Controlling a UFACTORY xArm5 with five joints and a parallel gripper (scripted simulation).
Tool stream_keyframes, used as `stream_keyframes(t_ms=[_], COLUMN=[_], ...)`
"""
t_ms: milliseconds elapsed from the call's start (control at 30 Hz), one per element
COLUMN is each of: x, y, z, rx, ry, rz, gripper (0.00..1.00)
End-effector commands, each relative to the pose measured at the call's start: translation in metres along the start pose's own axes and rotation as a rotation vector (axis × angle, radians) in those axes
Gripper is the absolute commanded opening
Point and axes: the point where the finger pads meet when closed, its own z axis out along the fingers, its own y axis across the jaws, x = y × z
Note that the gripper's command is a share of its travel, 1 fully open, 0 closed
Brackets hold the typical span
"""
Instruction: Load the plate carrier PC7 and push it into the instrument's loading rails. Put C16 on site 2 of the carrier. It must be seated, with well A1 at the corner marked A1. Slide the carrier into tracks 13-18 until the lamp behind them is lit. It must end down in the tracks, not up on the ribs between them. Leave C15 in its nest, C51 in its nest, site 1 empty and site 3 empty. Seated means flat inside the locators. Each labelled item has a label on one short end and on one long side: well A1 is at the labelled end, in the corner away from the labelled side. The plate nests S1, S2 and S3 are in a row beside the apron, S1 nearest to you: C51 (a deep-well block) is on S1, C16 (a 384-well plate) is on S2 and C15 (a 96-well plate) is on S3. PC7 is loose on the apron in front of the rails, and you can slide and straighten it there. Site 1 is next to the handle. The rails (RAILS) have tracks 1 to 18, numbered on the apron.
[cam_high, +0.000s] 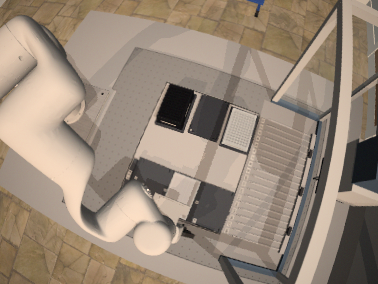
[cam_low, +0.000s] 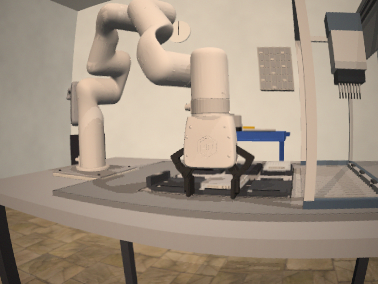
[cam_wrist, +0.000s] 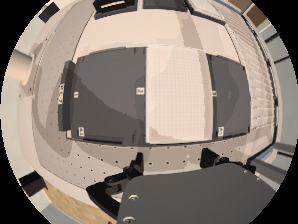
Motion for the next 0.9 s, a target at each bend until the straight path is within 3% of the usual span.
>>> stream_keyframes(t_ms=[0, 867], x=[0.002, 0.013], y=[0.001, 0.001], z=[-0.002, -0.002], rx=[-0.004, -0.004], ry=[-0.002, -0.002], rz=[0.000, 0.000], gripper=[1.00, 1.00])
